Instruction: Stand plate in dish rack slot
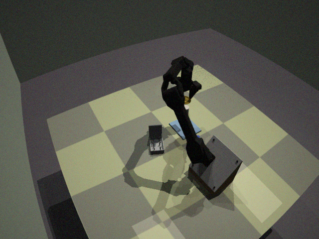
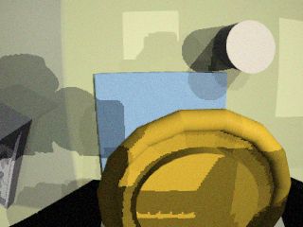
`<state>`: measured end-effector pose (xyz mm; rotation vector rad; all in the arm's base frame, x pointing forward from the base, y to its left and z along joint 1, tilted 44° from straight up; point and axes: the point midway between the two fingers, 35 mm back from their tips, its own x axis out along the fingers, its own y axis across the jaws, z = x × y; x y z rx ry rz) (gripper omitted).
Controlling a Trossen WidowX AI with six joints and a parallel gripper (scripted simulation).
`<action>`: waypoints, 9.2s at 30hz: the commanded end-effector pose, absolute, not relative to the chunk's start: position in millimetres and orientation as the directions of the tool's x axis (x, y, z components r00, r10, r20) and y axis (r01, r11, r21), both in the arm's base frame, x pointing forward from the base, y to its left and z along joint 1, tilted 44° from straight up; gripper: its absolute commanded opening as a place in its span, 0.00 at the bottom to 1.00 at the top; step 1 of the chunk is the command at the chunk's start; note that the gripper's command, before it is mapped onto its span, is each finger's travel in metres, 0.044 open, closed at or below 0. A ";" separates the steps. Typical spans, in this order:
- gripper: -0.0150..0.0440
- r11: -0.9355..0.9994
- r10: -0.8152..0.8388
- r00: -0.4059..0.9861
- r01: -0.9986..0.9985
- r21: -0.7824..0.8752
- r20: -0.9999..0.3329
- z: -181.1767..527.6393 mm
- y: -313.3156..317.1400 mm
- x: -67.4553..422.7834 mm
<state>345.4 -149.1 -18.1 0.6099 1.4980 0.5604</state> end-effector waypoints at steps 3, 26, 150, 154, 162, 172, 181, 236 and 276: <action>0.25 0.734 0.679 0.000 0.026 0.679 -0.734 -5.0 -161.8 344.6; 0.25 0.555 0.682 0.007 0.646 0.524 -0.731 82.7 -95.9 324.6; 0.25 0.470 -0.375 0.526 0.818 0.332 -0.764 72.5 74.2 206.9; 0.25 0.508 -0.372 0.596 0.773 0.381 -0.712 75.7 80.2 207.9; 0.25 0.573 -0.345 0.724 0.667 0.476 -0.597 83.9 93.0 207.3; 0.25 0.628 -0.283 0.854 0.509 0.589 -0.437 97.1 109.4 201.4; 0.25 0.636 -0.264 0.880 0.466 0.615 -0.395 100.8 113.3 199.0; 0.25 0.627 -0.255 0.881 0.464 0.625 -0.399 48.9 128.0 232.1; 0.93 0.629 -0.263 0.876 0.473 0.617 -0.404 122.7 67.6 243.1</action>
